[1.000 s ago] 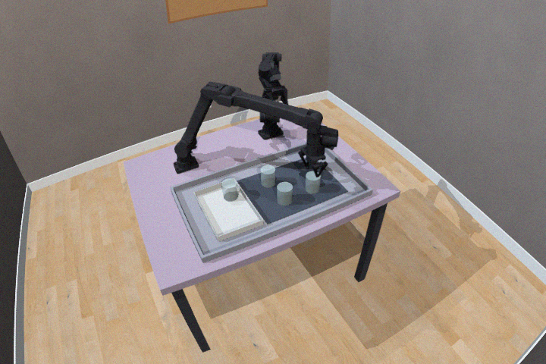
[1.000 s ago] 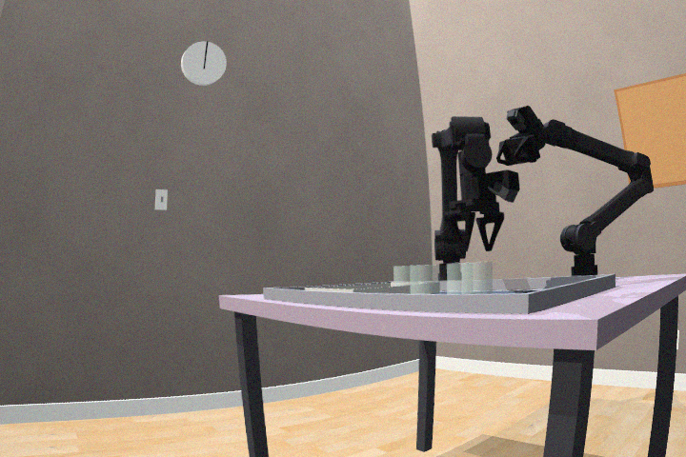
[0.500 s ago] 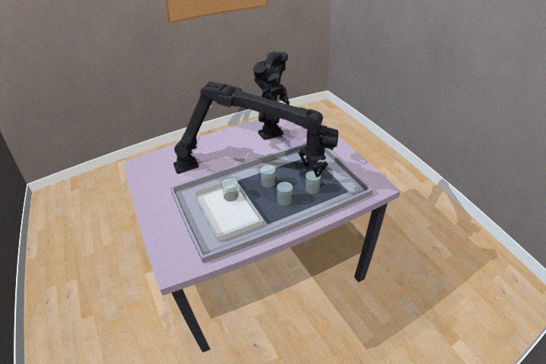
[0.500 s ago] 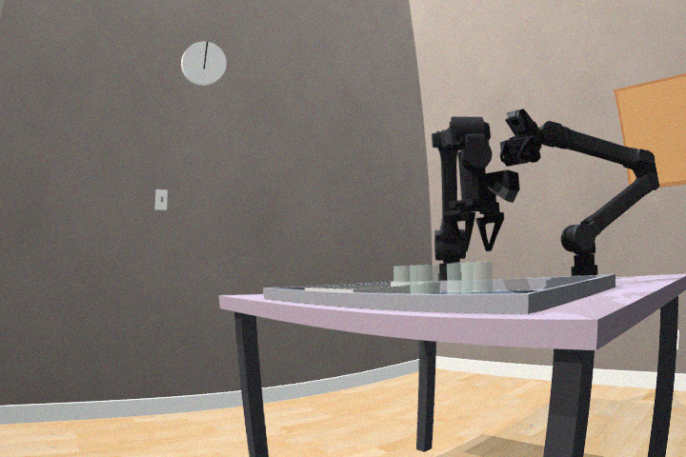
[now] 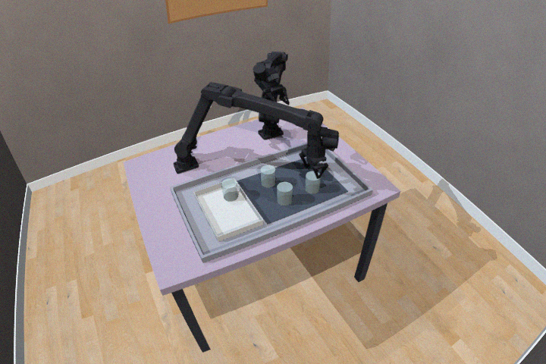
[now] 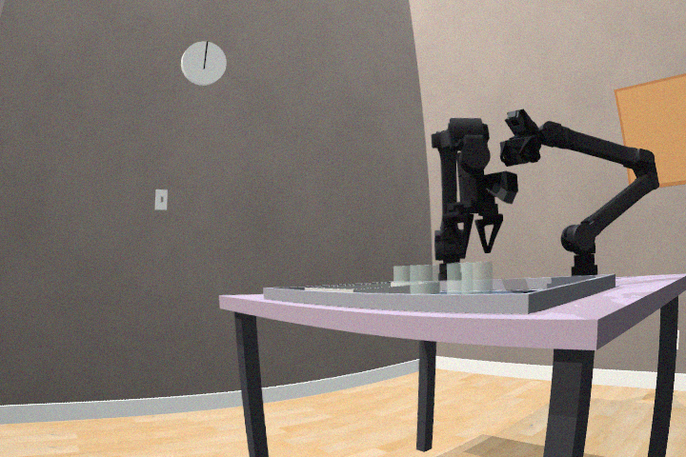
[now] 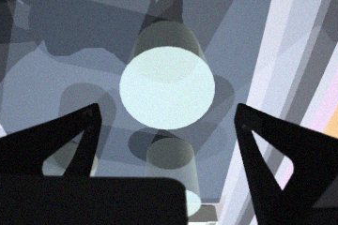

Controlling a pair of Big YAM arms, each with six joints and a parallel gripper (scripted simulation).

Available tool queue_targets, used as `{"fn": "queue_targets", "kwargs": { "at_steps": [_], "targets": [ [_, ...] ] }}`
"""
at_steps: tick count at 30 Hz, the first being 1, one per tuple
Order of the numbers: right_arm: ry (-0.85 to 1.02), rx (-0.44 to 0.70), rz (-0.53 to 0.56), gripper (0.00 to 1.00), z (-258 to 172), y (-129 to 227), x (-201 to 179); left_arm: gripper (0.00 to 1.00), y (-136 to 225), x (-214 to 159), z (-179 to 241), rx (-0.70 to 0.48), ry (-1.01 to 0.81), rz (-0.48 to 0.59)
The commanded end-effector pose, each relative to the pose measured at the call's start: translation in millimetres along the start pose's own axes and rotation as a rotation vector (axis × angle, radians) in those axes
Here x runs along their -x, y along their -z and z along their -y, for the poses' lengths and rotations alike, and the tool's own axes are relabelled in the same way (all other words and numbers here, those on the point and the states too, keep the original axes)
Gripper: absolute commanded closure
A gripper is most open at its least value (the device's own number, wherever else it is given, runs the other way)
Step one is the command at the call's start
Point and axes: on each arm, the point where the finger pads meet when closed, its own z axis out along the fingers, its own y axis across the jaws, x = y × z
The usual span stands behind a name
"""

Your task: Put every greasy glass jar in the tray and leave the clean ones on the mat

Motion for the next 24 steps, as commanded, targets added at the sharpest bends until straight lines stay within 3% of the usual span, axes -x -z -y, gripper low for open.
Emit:
{"fn": "queue_targets", "kwargs": {
  "at_steps": [1,24],
  "targets": [
    [-0.01,0.009,-0.005,0.07,-1.1,-40.0,9.5,0.4,4.8,14.5,2.0,-0.009,0.029,0.022],
    [-0.007,-0.01,0.014,0.08,4.1,-29.4,6.4,0.4,4.8,14.5,2.0,-0.009,0.029,0.022]
  ]
}}
